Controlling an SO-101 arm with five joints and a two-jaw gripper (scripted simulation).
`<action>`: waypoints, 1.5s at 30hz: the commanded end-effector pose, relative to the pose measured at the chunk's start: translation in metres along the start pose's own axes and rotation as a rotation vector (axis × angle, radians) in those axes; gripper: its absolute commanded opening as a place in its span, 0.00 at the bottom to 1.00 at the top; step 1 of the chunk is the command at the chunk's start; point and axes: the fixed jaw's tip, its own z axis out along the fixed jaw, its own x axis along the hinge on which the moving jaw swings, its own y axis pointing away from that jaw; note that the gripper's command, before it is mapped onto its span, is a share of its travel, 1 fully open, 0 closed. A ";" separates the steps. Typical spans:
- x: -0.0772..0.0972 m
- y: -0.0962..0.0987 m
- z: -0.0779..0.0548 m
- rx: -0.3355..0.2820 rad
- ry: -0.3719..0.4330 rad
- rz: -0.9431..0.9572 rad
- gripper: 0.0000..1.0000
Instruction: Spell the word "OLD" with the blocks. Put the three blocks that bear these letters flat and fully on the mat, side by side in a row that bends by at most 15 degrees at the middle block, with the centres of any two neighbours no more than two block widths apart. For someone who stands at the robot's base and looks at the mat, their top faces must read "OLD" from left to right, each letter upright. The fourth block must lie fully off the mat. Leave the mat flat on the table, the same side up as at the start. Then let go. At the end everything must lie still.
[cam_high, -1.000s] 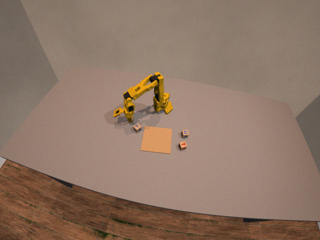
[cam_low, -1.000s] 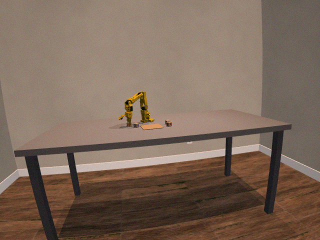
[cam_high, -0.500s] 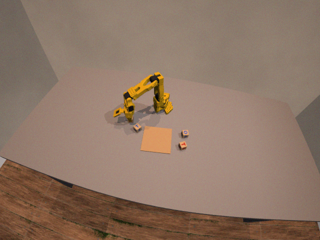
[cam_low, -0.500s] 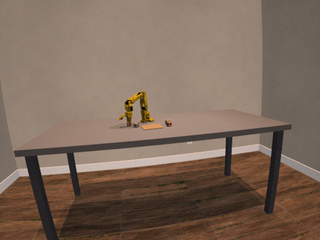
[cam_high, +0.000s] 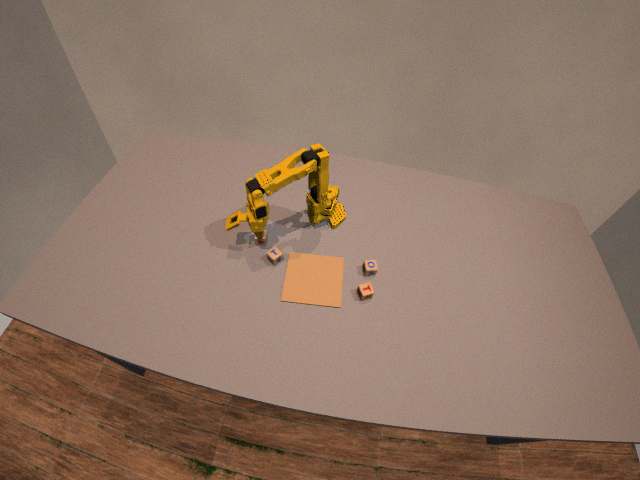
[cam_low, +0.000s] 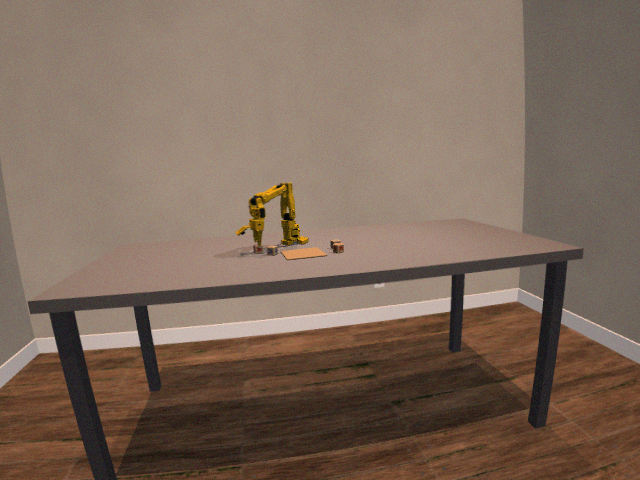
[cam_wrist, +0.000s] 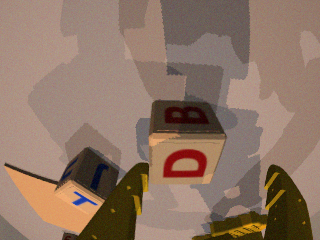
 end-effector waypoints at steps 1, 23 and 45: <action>-0.010 0.004 -0.023 -0.030 -0.062 0.007 0.36; -0.005 0.002 -0.053 -0.030 -0.062 0.007 0.36; -0.007 0.002 -0.067 -0.065 -0.136 0.007 0.36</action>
